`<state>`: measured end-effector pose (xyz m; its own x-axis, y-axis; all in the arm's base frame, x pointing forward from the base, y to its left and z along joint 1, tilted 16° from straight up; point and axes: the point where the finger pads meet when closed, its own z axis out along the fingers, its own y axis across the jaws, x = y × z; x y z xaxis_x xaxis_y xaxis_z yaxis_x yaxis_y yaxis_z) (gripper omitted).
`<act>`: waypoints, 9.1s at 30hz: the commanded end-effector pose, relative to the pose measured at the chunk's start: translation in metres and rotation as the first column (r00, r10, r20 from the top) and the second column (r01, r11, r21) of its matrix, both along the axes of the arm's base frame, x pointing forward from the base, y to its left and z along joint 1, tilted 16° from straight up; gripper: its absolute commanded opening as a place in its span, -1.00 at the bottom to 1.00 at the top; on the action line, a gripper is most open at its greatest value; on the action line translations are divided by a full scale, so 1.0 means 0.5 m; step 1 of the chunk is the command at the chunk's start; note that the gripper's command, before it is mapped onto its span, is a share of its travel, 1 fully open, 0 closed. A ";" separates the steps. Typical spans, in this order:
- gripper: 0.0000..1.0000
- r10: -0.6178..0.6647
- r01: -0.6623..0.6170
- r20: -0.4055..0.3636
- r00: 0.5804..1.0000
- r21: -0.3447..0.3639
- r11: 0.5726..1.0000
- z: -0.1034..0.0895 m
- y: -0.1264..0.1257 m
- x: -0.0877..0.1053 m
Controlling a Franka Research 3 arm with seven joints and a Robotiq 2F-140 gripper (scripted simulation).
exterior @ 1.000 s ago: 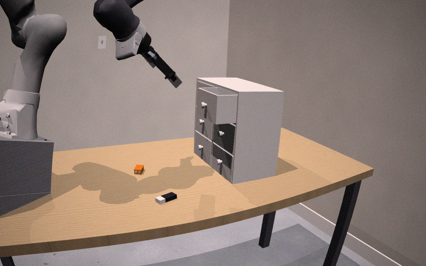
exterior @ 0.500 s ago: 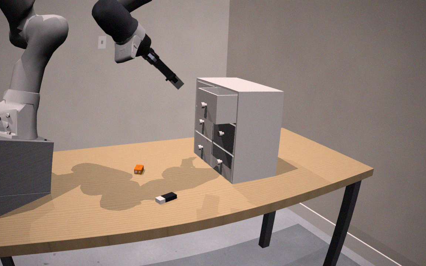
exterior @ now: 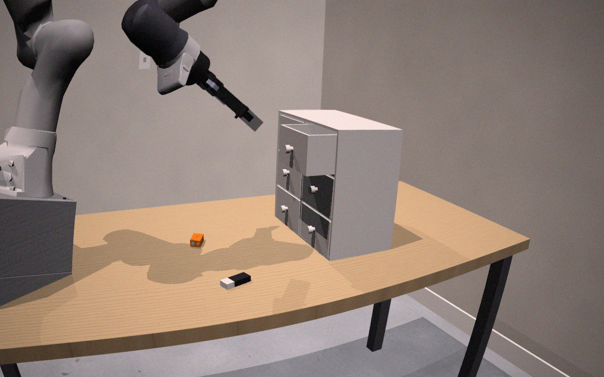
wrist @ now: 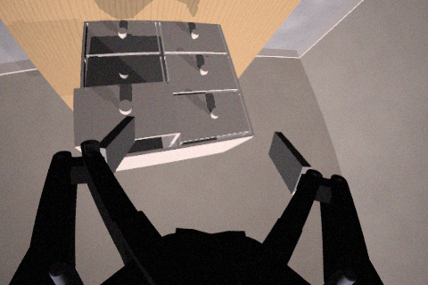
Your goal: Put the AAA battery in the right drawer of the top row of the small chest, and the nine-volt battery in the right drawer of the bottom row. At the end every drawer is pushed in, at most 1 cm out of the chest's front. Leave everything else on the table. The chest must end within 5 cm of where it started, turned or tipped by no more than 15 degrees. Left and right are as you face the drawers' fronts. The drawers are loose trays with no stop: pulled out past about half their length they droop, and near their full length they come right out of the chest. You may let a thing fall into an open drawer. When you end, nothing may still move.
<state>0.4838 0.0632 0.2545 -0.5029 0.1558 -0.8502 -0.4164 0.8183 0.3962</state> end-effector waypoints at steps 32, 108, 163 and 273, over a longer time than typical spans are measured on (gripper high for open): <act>1.00 -0.272 0.301 0.183 0.945 -0.155 0.941 -0.101 -0.108 0.007; -1.00 -0.302 0.334 0.184 0.935 -0.176 0.926 -0.140 -0.107 0.076; -1.00 -0.302 0.334 0.184 0.935 -0.176 0.926 -0.140 -0.109 0.079; -1.00 -0.302 0.334 0.184 0.935 -0.176 0.926 -0.095 -0.083 0.278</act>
